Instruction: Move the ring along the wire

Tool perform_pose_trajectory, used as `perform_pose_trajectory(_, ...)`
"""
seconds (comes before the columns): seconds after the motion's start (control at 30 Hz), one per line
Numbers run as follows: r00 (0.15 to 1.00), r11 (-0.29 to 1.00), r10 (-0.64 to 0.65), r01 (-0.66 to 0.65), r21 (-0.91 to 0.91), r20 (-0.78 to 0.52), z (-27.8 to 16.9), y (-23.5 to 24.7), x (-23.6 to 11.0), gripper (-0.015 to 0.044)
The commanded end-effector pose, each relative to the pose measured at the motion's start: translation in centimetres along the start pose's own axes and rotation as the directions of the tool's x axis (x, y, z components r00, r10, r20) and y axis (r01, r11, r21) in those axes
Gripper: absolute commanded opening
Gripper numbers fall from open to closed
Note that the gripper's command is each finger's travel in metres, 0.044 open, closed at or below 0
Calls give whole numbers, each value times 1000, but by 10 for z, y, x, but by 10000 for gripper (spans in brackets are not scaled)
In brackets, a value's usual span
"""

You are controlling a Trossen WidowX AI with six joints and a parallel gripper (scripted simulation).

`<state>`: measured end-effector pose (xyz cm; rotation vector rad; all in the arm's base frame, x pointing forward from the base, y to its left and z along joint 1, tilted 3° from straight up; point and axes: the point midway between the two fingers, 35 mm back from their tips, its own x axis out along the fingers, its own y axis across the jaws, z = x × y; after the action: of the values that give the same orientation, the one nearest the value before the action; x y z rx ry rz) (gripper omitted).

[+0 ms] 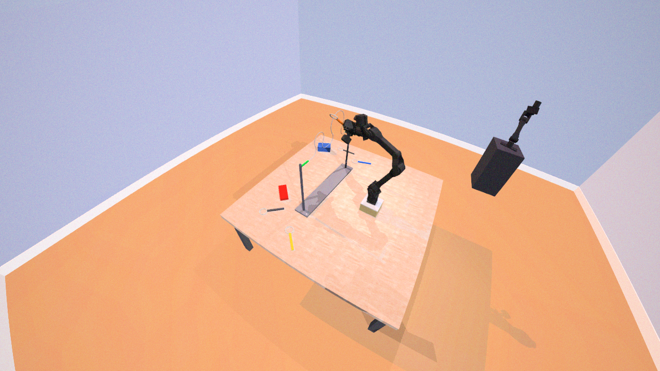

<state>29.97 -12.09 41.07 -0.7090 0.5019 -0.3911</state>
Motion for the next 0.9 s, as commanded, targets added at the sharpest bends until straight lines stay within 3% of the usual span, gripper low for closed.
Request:
perform_pose_trajectory(0.0, 999, 998, -34, 34, -48, 9, 0, -3, -1, -150)
perform_pose_trajectory(0.87, 981, 928, -182, 196, -316, 75, 2, -14, -1, -150)
